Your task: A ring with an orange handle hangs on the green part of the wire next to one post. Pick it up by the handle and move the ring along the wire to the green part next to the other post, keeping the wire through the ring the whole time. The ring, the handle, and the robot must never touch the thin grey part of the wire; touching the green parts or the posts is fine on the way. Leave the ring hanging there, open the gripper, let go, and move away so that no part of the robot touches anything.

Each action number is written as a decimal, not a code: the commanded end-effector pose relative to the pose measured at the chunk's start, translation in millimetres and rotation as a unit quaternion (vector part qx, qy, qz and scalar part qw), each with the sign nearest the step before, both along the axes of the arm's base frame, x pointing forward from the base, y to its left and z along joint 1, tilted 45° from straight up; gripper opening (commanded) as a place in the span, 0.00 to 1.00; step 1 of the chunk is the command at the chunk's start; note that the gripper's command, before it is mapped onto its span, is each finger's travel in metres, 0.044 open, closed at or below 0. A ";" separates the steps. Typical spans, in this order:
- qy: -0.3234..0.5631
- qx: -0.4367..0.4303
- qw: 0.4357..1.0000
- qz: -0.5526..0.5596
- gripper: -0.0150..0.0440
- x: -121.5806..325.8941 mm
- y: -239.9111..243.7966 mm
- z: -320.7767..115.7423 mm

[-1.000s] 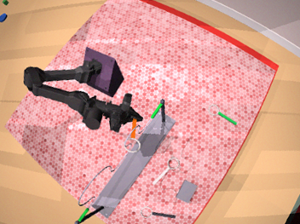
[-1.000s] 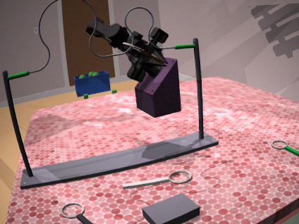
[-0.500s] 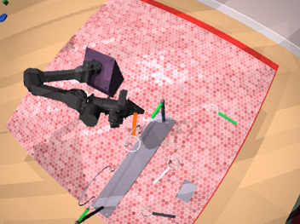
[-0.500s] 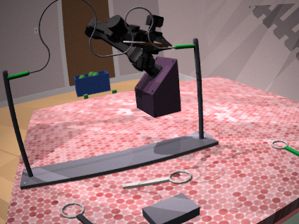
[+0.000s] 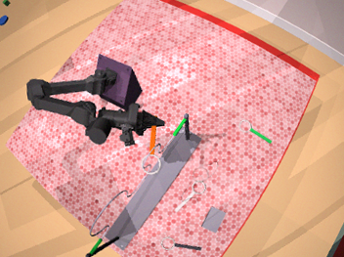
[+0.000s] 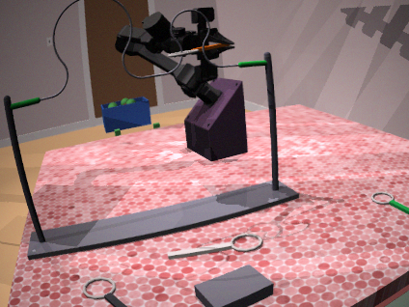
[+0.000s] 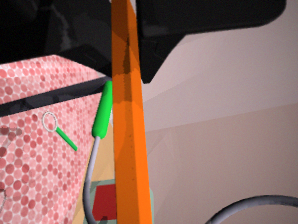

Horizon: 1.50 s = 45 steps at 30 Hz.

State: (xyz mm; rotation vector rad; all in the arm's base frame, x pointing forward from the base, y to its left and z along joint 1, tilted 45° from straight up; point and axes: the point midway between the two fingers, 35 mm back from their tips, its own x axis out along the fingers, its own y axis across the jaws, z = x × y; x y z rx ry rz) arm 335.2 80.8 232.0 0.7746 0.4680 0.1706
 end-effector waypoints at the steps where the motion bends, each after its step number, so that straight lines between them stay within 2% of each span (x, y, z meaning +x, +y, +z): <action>1: -0.004 0.035 0.999 0.005 0.00 -1.4 7.4 12.9; 27: 0.002 0.155 0.988 0.015 0.00 -5.3 26.5 47.0; 45: 0.003 0.173 0.985 0.016 0.00 -6.9 30.7 63.1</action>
